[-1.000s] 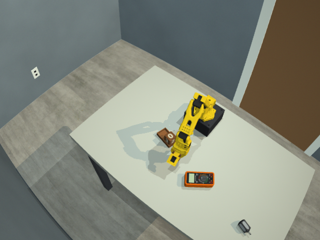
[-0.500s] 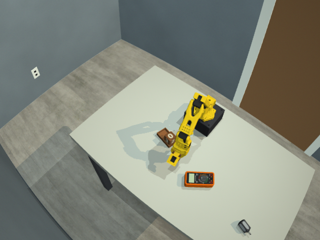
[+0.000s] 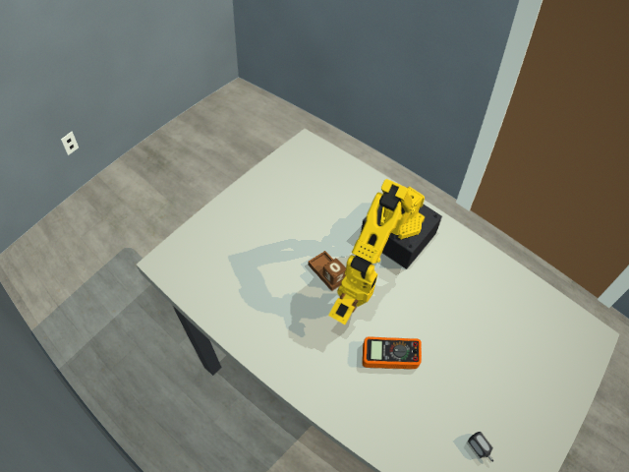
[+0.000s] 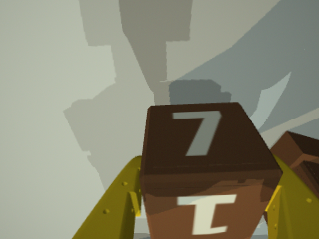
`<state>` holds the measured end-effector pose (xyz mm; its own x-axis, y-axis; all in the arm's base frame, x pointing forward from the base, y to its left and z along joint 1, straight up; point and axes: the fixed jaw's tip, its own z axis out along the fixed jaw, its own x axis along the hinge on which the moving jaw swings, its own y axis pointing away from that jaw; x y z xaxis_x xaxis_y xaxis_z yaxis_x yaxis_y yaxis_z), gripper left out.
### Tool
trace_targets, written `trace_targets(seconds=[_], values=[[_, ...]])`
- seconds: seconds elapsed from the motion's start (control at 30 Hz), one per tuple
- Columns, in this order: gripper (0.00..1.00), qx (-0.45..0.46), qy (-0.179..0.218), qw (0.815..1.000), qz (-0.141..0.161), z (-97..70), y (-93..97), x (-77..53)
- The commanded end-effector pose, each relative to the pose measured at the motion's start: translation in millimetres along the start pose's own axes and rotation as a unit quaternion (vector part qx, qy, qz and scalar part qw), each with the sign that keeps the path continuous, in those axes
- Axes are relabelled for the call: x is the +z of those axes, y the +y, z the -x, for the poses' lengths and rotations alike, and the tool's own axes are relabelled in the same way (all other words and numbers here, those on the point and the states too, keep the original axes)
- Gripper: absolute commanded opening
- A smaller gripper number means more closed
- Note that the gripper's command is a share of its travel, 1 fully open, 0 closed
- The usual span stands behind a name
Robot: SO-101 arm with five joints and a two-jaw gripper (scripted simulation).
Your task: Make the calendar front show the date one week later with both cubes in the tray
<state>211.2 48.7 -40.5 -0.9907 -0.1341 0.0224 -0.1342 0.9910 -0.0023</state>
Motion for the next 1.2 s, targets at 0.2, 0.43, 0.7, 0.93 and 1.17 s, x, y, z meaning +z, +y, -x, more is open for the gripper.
trace_targets(seconds=[0.2,0.43,0.7,0.93,1.17], values=[[0.0,0.0,-0.012,1.0,0.001,3.1,2.1,-28.4],[0.0,0.0,-0.012,1.0,0.001,2.1,2.7,-36.6],[0.0,0.0,-0.012,1.0,0.001,2.1,2.7,-36.7],[0.0,-0.007,-0.012,1.0,0.001,2.0,2.6,-36.6],[0.0,-0.021,-0.012,1.0,0.001,1.7,2.3,-36.5]])
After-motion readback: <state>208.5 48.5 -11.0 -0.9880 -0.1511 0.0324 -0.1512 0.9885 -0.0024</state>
